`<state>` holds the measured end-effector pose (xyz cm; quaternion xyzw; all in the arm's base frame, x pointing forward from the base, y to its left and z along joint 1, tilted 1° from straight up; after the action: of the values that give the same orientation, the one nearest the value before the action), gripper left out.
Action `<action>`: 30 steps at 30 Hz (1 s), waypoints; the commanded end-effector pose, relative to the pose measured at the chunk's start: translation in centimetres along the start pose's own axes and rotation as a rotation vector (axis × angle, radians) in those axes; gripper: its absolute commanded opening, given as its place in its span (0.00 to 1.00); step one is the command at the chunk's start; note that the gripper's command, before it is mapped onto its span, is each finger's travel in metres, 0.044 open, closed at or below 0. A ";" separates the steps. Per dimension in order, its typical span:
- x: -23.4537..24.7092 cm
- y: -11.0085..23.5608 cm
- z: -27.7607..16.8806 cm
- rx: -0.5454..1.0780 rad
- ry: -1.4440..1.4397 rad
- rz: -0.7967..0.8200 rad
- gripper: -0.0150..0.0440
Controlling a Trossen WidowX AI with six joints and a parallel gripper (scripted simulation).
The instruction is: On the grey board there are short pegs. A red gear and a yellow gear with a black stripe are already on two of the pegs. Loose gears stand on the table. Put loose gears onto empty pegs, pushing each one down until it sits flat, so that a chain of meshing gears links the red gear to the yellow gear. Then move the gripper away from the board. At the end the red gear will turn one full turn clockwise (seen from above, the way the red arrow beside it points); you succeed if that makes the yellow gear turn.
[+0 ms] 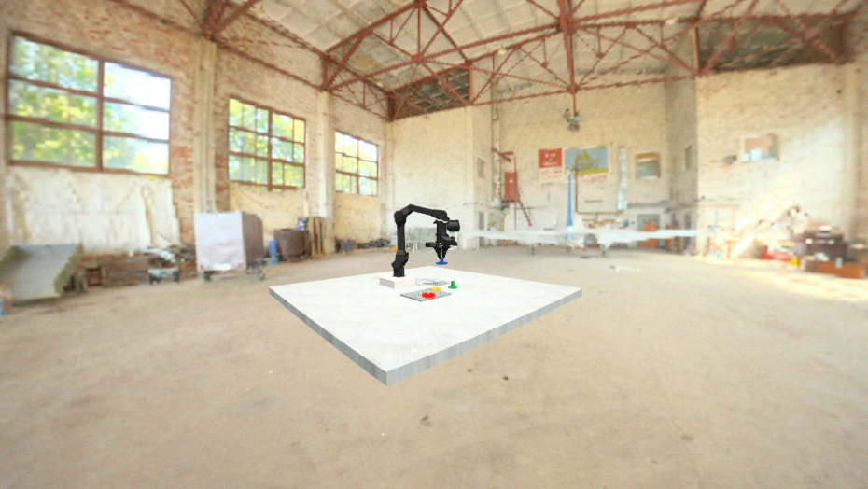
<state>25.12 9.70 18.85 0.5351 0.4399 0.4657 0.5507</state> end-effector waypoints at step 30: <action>-5.5 -2.6 4.2 -0.002 -0.006 -0.009 0.25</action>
<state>28.12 4.09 16.65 0.5335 0.4393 0.4626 0.5553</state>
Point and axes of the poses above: the point midway between the two fingers, 35 mm back from their tips, its own y axis back along the fingers, its own x axis across the jaws, z = x × y, the point moved 3 cm from there along y, back along the fingers, and after that the axes turned 11 degrees about y, right-handed, at the moved point
